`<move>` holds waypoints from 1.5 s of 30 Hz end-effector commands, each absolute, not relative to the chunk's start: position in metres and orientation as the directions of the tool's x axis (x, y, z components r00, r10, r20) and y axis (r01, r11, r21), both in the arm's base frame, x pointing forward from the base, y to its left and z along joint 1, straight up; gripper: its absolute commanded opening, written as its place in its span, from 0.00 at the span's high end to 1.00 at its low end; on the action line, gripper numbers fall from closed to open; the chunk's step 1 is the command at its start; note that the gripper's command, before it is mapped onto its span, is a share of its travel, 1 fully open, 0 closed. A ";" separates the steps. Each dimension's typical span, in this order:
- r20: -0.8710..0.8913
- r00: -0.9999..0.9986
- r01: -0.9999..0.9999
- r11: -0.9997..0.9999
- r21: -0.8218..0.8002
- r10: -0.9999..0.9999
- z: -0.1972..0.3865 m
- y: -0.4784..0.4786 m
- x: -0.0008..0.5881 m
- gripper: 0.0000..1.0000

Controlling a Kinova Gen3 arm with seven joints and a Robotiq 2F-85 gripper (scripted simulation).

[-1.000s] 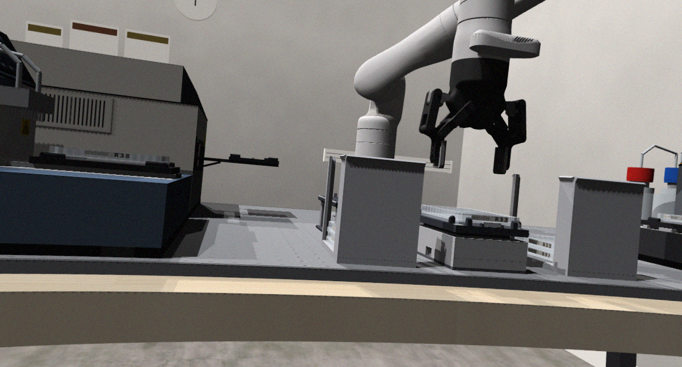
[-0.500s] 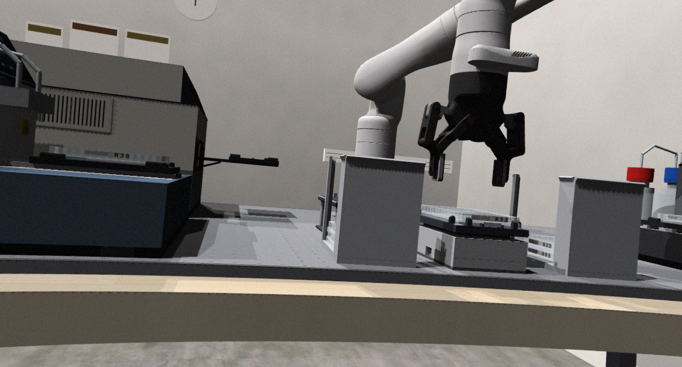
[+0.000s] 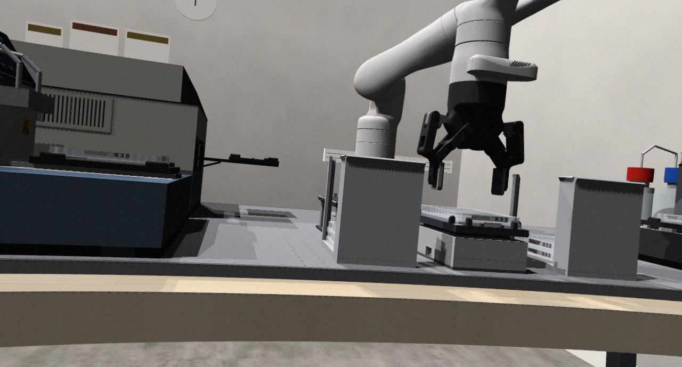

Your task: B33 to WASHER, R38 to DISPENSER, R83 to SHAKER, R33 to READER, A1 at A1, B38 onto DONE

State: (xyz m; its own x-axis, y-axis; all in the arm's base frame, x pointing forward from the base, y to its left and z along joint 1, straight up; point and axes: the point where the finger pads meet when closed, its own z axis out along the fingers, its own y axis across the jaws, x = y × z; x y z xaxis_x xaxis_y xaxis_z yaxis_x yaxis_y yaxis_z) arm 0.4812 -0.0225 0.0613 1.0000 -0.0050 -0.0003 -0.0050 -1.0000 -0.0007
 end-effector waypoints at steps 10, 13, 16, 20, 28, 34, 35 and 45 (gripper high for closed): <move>0.002 1.000 -0.005 -1.000 -0.001 -0.005 0.062 -0.023 0.482 0.00; 0.002 1.000 -0.005 -1.000 -0.001 -0.005 0.060 -0.023 0.482 0.00; 0.002 1.000 -0.005 -1.000 -0.001 -0.005 0.058 -0.023 0.482 0.00; 0.002 1.000 -0.005 -1.000 -0.001 -0.005 0.053 -0.023 0.482 0.00; 0.002 1.000 -0.005 -1.000 -0.001 -0.005 0.044 -0.022 0.482 0.00; 0.002 1.000 -0.005 -1.000 -0.001 -0.005 0.044 -0.022 0.482 0.00; 0.002 1.000 -0.005 -1.000 -0.001 -0.005 0.044 -0.022 0.482 0.00; 0.002 1.000 -0.005 -1.000 -0.001 -0.005 0.044 -0.022 0.482 0.00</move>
